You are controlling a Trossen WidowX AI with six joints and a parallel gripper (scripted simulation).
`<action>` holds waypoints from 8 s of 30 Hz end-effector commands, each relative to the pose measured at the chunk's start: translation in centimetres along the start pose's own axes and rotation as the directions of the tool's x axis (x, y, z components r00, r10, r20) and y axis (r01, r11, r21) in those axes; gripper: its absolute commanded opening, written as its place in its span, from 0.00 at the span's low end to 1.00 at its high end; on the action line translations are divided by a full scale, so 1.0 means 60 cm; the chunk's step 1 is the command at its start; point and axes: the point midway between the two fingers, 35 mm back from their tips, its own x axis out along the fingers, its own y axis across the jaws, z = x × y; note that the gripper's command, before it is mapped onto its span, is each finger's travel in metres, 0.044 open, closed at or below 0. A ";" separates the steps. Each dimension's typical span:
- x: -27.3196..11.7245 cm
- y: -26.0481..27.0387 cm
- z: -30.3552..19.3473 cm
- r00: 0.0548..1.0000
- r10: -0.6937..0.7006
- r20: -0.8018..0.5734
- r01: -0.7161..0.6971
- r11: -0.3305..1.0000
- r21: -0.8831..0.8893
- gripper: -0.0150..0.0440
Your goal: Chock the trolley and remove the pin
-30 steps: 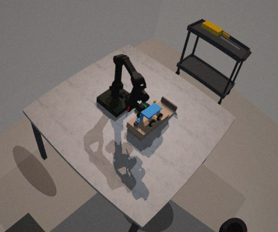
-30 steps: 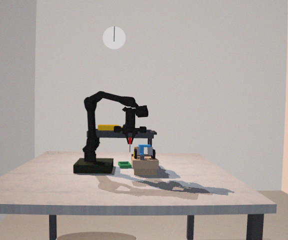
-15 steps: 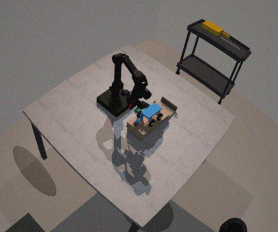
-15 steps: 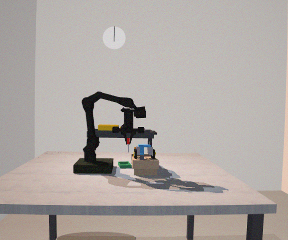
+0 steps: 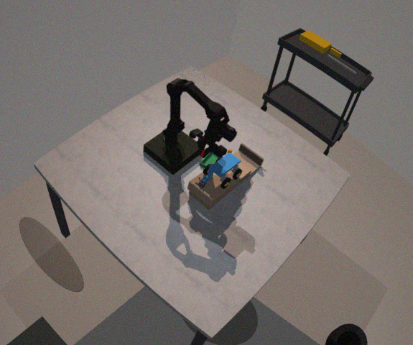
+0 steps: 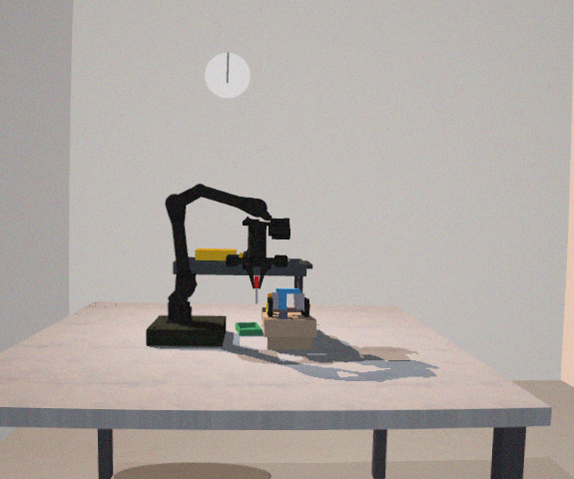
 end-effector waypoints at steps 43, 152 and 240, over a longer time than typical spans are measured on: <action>-0.023 0.012 0.225 0.999 -0.009 0.044 0.018 0.976 -0.219 0.25; 0.108 0.046 0.281 0.893 0.033 0.450 0.450 -0.145 -0.881 0.58; 0.092 0.038 0.213 0.894 0.033 0.447 0.447 -0.145 -0.883 1.00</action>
